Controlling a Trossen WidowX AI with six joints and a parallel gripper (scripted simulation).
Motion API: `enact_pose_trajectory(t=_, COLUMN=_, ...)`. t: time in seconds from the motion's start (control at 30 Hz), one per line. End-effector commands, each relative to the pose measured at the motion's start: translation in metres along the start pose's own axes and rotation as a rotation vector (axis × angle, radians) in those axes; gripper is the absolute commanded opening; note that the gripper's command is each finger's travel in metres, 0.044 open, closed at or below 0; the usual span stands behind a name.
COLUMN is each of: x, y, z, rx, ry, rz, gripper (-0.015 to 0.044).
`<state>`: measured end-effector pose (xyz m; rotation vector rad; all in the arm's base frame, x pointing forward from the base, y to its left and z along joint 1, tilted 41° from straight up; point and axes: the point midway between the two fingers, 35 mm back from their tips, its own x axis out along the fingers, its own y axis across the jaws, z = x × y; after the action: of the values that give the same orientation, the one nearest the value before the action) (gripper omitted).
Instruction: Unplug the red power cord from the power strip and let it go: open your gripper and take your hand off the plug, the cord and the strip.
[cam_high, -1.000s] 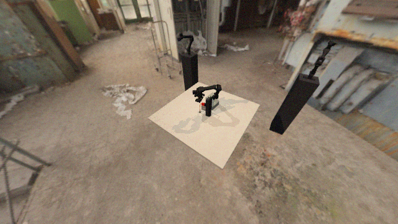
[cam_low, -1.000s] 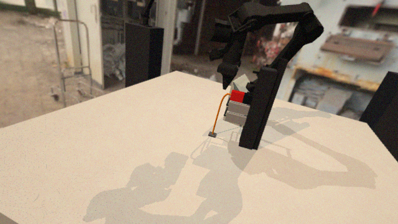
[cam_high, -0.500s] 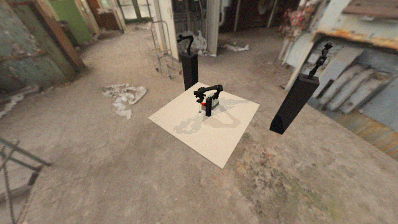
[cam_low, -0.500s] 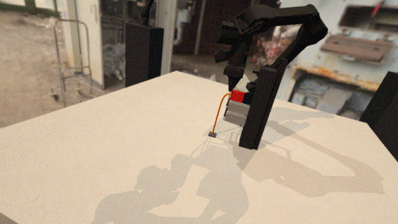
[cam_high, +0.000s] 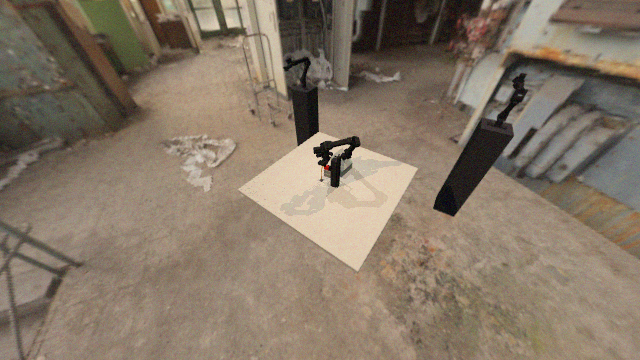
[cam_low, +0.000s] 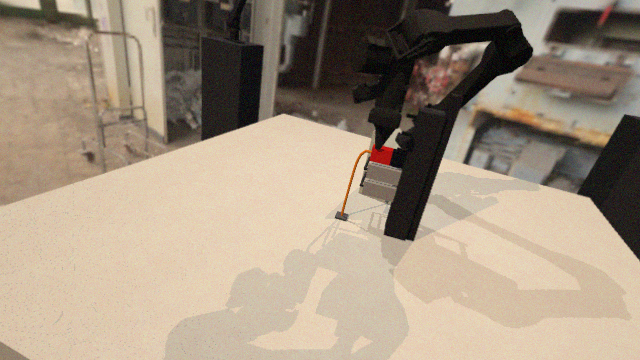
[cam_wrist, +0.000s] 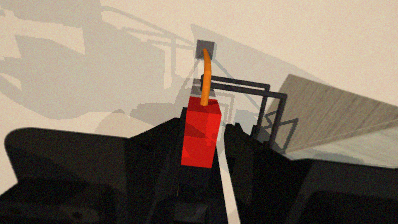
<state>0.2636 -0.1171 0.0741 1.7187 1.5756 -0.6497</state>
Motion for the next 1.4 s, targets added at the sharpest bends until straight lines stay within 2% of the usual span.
enact_pose_trajectory(t=0.0, x=0.004, y=0.0, z=-0.001, rx=0.004, ry=0.003, rz=0.003, gripper=0.016)
enact_pose_trajectory(t=0.23, x=0.011, y=0.0, z=-0.001, rx=0.004, ry=0.003, rz=0.004, gripper=0.016)
enact_pose_trajectory(t=0.37, x=0.009, y=0.0, z=-0.001, rx=0.0, ry=0.0, rz=0.0, gripper=0.0055)
enact_pose_trajectory(t=0.63, x=0.009, y=0.0, z=-0.001, rx=0.0, ry=0.0, rz=0.0, gripper=0.0002)
enact_pose_trajectory(t=1.37, x=0.007, y=0.002, z=0.03, rx=0.001, ry=-0.002, rz=0.001, gripper=0.0)
